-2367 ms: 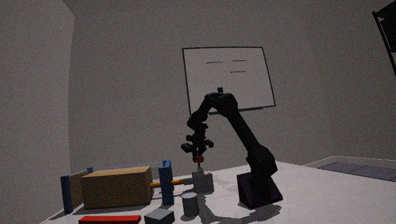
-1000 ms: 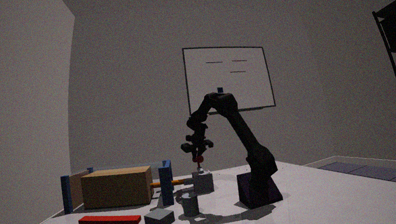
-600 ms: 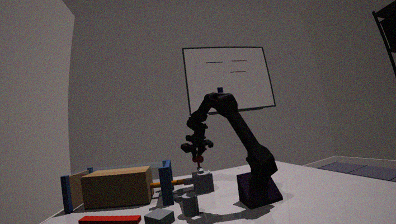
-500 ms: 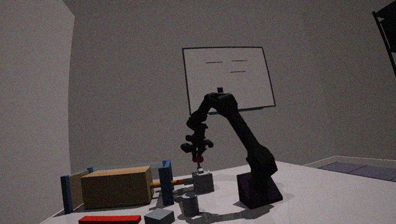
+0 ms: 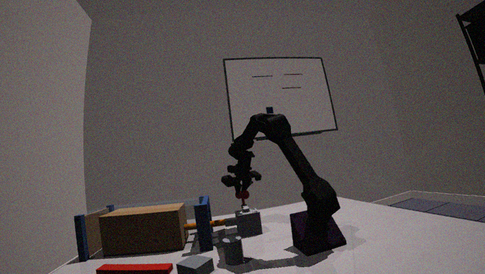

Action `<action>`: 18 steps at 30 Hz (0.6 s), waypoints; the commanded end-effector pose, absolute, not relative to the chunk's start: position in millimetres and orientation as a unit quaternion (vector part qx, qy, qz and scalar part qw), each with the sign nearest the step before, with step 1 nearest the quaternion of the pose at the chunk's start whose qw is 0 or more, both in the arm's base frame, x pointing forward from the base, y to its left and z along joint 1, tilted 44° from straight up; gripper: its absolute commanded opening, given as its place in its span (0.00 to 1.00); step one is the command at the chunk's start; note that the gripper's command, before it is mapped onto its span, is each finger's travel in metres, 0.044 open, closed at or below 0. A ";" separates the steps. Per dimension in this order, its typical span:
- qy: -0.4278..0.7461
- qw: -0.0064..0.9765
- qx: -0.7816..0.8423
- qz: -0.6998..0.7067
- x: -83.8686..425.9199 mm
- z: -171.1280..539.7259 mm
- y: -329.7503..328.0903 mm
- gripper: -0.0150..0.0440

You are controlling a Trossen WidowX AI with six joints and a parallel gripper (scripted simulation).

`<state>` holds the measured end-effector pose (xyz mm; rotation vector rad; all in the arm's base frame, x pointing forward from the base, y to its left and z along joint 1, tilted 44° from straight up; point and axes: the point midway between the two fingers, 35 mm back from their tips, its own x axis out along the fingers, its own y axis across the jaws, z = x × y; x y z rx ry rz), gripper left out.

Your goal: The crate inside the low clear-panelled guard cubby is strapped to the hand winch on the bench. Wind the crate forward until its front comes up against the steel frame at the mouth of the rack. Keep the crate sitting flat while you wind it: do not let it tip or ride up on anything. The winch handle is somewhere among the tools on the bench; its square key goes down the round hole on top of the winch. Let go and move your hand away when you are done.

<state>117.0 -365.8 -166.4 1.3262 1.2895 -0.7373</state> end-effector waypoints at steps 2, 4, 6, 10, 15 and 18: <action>0.542 0.559 0.563 -0.277 148.7 -170.5 -354.3 0.25; 0.542 0.559 0.563 -0.277 149.7 -170.3 -354.2 0.25; 0.542 0.559 0.563 -0.277 150.7 -170.1 -354.2 0.25; 0.542 0.559 0.563 -0.277 150.7 -170.1 -354.2 0.25; 0.542 0.559 0.563 -0.277 150.7 -170.1 -354.2 0.25; 0.542 0.559 0.563 -0.277 150.7 -170.1 -354.2 0.25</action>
